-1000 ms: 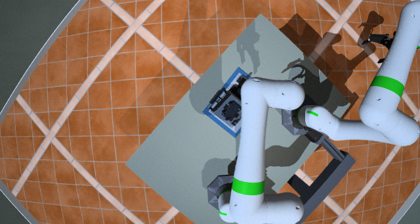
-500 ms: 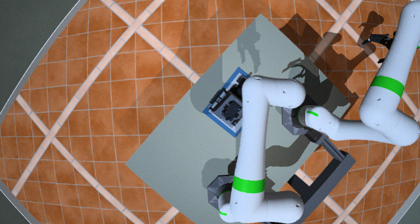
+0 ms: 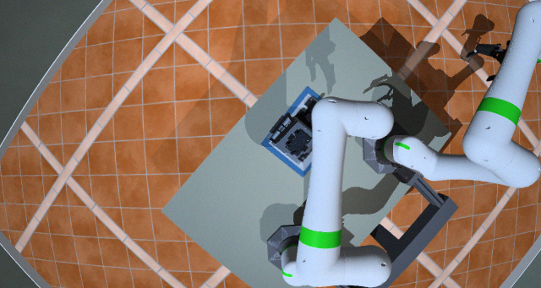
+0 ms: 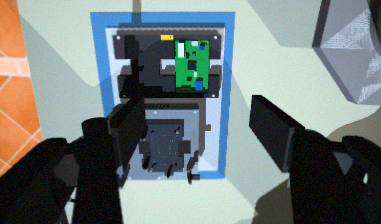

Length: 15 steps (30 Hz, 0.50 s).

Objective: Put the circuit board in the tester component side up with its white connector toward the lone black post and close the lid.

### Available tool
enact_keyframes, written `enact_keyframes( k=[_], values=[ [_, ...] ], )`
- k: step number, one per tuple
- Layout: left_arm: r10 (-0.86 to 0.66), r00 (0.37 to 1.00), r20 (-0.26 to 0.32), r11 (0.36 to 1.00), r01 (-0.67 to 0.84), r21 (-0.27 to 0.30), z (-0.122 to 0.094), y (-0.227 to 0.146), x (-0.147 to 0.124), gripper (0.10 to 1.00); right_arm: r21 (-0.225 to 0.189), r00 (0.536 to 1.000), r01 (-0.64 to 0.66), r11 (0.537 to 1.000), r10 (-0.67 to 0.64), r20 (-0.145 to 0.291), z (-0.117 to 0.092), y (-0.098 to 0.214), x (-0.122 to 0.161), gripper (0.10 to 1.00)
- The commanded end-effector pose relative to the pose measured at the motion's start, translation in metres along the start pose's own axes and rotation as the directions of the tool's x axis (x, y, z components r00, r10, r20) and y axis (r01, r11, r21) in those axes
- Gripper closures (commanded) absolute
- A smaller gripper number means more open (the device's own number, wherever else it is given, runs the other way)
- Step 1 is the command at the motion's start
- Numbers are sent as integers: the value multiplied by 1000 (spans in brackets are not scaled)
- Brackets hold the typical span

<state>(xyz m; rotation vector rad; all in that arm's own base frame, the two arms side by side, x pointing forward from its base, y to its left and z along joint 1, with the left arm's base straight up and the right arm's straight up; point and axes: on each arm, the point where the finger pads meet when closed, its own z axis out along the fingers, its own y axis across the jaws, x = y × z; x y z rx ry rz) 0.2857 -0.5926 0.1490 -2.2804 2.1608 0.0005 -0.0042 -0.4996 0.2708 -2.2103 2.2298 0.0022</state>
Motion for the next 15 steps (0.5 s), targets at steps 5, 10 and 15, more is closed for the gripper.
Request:
enact_keyframes(
  k=[5,10,15],
  values=[
    [0,1000,-3,1000,0,1,1,0,1,475,0,1000,0,1000,0,-2,-1,0,0,98],
    [0,1000,-2,1000,0,1,4,0,1,475,0,1000,0,1000,0,-2,-1,0,0,98],
    [0,1000,-2,1000,0,1,10,0,1,475,0,1000,0,1000,0,-2,-1,0,0,98]
  ],
)
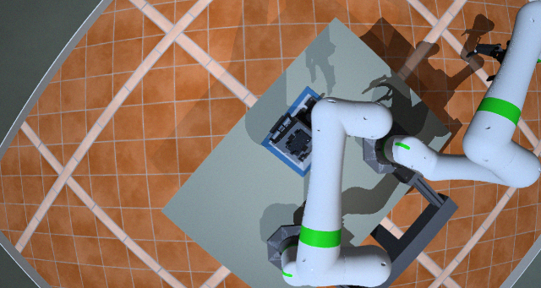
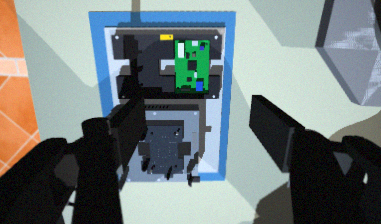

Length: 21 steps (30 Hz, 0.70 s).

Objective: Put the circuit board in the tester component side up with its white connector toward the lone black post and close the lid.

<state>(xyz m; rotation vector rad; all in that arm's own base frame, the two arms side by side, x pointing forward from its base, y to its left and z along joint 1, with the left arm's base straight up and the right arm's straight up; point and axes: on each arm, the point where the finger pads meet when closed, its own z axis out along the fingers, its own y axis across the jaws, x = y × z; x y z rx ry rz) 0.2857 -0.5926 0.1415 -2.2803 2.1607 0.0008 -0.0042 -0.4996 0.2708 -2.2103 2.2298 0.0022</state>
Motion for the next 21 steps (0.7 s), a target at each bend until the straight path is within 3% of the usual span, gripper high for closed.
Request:
enact_keyframes(
  k=[1,13,21],
  values=[
    [0,1000,-3,1000,0,1,4,0,1,475,0,1000,0,1000,0,-2,-1,0,0,98],
    [0,1000,-3,1000,0,1,31,0,1,475,0,1000,0,1000,0,-2,-1,0,0,98],
    [0,1000,-3,1000,0,1,63,0,1,475,0,1000,0,1000,0,-2,-1,0,0,98]
  ],
)
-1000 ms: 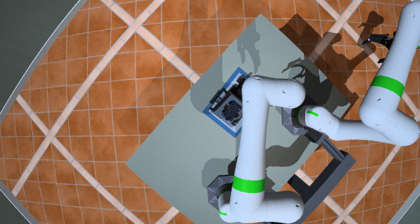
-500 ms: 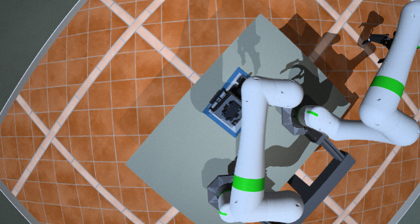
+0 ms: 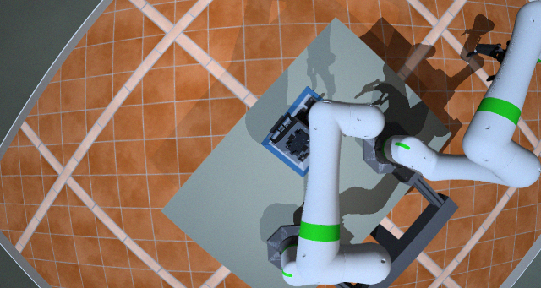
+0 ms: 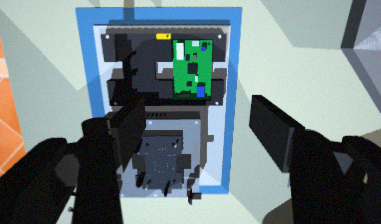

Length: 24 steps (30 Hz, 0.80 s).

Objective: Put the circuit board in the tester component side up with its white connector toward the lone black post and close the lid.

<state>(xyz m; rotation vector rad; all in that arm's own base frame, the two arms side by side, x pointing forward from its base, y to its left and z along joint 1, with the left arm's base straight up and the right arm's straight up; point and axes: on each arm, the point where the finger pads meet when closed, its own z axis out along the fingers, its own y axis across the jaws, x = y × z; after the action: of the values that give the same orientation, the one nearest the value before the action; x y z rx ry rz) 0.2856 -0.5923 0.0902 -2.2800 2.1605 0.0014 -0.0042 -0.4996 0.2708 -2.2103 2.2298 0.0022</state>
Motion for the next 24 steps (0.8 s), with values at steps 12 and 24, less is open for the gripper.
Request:
enact_keyframes(
  k=[12,24],
  values=[
    [0,1000,-3,1000,0,1,61,0,1,475,0,1000,0,1000,0,-2,-1,0,0,98],
    [0,1000,-3,1000,0,1,119,0,1,475,0,1000,0,1000,0,-2,-1,0,0,98]
  ],
)
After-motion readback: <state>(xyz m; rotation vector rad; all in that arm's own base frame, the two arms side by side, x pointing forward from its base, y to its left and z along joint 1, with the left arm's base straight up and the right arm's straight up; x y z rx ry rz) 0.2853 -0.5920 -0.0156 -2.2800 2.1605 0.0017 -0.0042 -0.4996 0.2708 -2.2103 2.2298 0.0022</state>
